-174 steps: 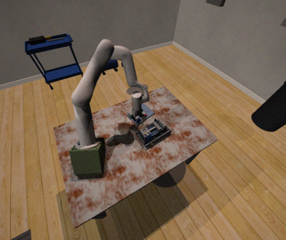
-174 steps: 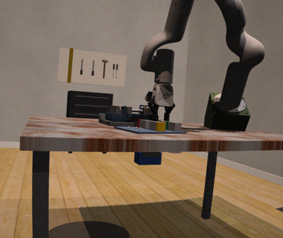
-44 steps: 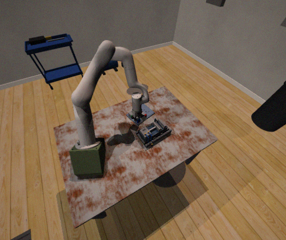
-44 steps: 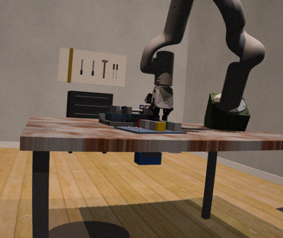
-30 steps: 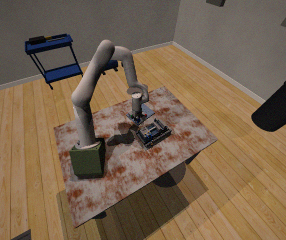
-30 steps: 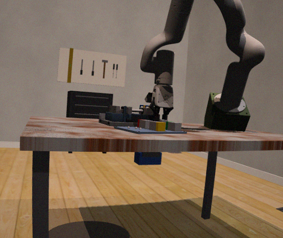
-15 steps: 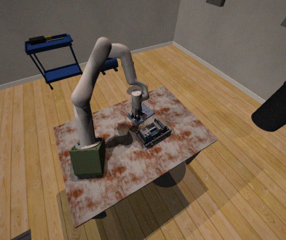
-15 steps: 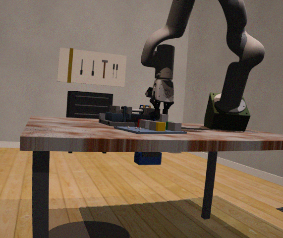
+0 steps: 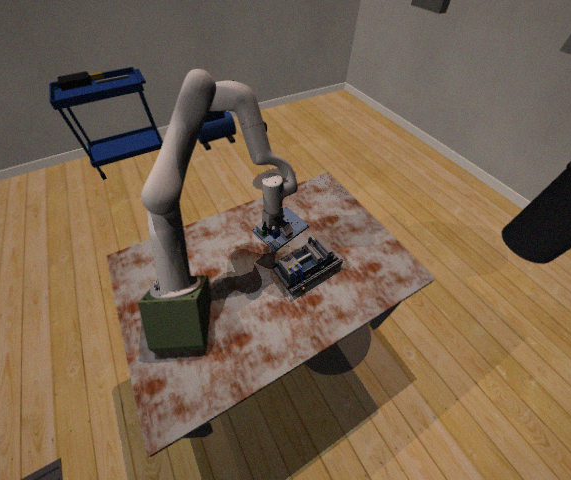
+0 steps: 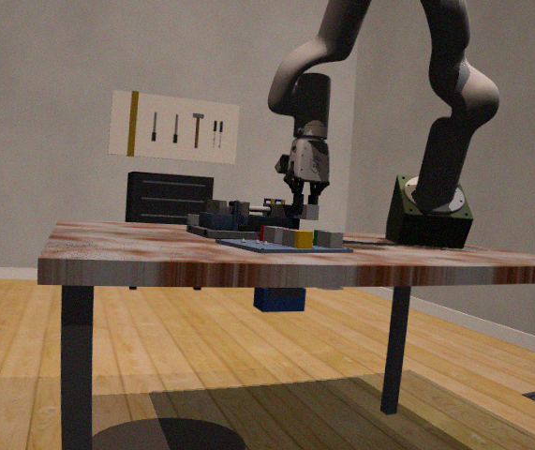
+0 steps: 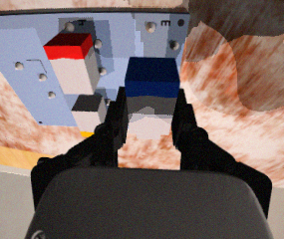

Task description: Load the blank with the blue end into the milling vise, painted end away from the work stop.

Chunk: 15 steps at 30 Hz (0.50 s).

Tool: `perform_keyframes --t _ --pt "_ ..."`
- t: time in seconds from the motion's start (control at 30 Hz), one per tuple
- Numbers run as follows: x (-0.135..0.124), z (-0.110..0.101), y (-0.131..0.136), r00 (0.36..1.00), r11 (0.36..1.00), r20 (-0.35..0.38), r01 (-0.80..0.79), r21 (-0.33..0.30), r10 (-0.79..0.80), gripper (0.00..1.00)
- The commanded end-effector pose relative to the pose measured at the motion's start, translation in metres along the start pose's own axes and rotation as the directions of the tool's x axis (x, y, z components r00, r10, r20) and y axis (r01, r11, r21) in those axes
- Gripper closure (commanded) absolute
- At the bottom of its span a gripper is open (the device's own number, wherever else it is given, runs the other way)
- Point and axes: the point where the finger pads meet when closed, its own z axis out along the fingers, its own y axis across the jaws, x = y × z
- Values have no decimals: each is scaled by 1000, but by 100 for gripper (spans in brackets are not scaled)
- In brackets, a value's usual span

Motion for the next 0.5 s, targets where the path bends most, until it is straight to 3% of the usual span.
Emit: perform_keyframes --t 0.0,0.27,0.47 --pt "0 -6 -1 1000 1000 -1 0 1 0 100" --pt "0 -30 -1 1000 1000 0 0 1 0 100" --pt "0 -30 -1 1000 1000 0 0 1 0 100"
